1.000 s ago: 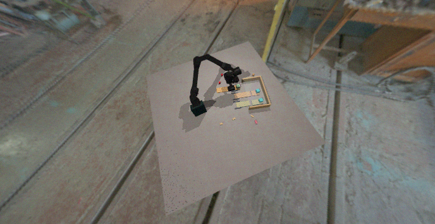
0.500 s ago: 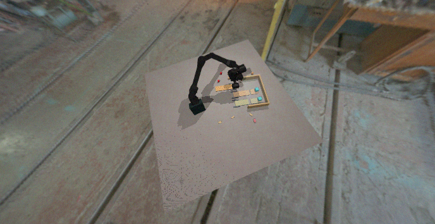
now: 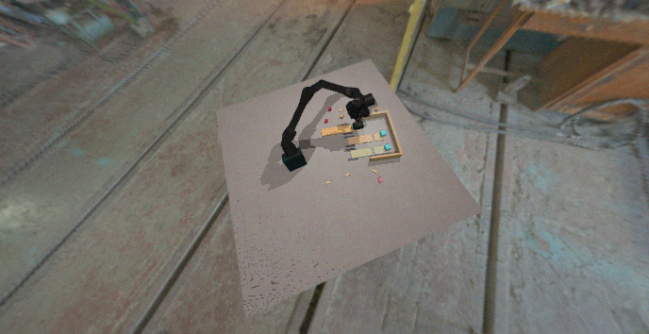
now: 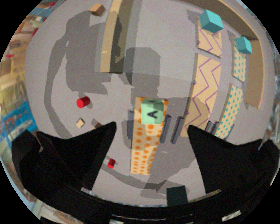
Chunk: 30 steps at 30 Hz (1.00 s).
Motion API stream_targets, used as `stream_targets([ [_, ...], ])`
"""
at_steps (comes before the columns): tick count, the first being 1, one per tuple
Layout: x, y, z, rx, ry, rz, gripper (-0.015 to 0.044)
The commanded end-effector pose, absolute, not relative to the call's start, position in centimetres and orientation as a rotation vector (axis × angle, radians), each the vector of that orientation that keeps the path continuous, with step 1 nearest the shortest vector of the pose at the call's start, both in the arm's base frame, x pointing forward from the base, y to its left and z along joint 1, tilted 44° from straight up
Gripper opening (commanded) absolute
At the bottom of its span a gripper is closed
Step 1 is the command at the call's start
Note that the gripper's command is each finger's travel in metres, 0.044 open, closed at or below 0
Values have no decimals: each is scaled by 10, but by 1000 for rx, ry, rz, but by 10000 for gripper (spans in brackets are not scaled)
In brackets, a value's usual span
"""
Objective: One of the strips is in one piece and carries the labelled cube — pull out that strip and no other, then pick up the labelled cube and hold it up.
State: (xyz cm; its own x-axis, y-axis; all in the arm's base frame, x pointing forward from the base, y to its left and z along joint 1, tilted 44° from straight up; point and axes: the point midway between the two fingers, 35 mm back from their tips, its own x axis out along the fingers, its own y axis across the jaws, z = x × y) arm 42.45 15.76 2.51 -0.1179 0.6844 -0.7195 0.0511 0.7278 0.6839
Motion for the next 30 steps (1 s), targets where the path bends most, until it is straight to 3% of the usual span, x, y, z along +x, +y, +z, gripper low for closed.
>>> stream_targets([
  [1,429,156,26,609,1610,601,361],
  [6,429,161,20,609,1610,601,250],
  [30,424,189,-7,610,1610,603,250],
])
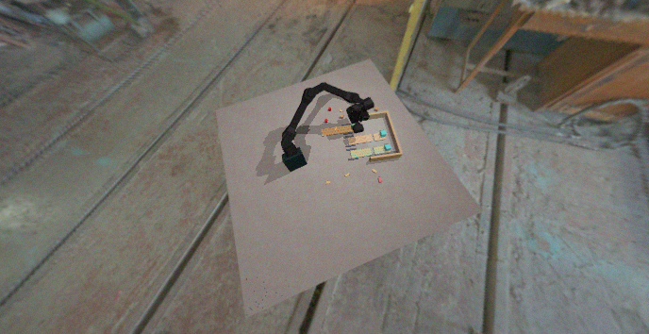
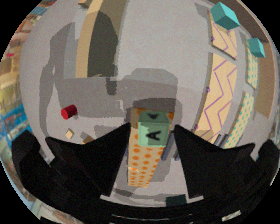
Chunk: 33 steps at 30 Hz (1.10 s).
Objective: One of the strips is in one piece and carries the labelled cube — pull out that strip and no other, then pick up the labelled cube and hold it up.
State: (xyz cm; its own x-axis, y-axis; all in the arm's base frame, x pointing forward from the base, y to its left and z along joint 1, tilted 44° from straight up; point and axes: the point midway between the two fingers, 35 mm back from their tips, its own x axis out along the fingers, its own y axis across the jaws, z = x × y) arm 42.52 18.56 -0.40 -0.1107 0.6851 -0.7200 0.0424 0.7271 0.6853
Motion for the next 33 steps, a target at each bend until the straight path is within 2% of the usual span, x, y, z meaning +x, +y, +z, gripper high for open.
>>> stream_targets([
  [1,424,190,-8,610,1610,603,250],
  [5,423,193,-11,611,1610,603,250],
  [9,424,191,-9,601,1609,604,145],
  [16,424,191,-9,601,1609,604,98],
  [20,422,189,-8,601,1610,604,0],
  [33,385,155,8,607,1613,600,0],
])
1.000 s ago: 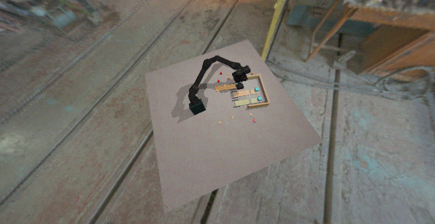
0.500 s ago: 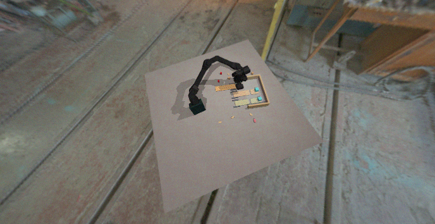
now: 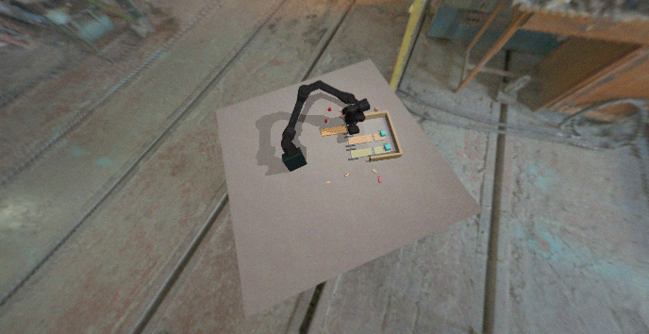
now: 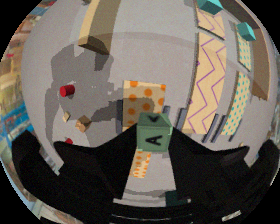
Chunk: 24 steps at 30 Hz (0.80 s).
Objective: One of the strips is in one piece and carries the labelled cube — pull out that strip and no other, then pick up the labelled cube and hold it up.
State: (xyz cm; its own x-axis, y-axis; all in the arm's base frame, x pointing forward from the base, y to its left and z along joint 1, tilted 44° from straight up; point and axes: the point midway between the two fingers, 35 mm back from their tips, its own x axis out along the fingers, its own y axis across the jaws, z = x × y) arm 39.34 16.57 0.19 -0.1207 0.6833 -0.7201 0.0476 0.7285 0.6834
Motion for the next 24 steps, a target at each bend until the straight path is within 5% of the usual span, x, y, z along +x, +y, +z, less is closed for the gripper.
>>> stream_targets([
  [1,382,153,9,607,1613,600,0],
  [24,321,128,6,610,1618,598,0],
])
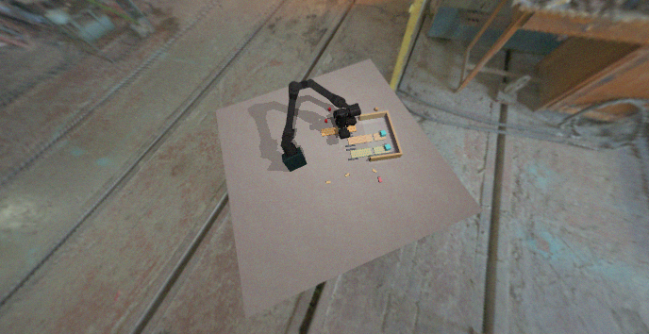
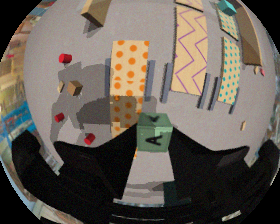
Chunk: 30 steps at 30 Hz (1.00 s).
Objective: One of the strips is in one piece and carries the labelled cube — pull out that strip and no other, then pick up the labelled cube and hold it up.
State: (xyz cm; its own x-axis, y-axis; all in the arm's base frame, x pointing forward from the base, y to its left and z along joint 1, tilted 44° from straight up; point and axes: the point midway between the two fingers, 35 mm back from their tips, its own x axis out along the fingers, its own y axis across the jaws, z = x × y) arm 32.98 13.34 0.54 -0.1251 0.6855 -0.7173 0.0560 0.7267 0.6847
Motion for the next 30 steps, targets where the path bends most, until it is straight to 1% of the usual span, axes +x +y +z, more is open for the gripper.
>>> stream_targets([
  [1,318,127,5,610,1618,598,0],
  [11,284,118,0,611,1620,597,0],
  [20,288,94,25,609,1620,595,0],
  [30,288,93,26,609,1620,595,0],
])
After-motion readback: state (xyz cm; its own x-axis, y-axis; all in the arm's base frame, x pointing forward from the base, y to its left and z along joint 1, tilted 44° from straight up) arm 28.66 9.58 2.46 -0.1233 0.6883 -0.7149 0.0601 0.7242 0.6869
